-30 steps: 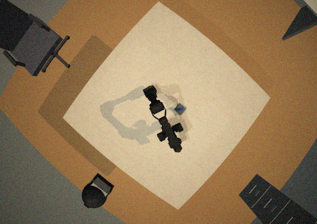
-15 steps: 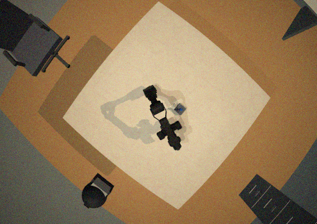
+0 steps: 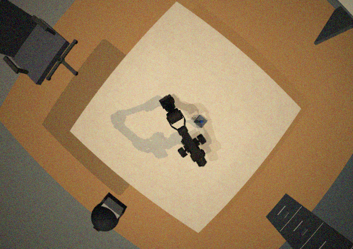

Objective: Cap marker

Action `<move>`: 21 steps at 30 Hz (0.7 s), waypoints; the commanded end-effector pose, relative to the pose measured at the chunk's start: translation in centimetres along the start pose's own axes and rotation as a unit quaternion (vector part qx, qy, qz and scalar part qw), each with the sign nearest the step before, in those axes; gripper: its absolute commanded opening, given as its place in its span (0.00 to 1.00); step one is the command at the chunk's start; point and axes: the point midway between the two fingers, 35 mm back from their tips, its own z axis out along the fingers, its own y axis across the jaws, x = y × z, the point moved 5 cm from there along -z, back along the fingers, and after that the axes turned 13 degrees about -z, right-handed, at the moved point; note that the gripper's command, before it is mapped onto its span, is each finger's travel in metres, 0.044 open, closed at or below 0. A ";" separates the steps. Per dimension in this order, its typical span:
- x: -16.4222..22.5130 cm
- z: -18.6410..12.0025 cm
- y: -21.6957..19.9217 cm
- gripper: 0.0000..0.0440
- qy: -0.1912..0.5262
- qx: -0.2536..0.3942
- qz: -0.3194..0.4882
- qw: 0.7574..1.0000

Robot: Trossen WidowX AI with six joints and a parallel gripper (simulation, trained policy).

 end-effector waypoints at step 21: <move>-1.2 -5.6 -9.0 0.12 0.018 -0.001 -0.088 0.996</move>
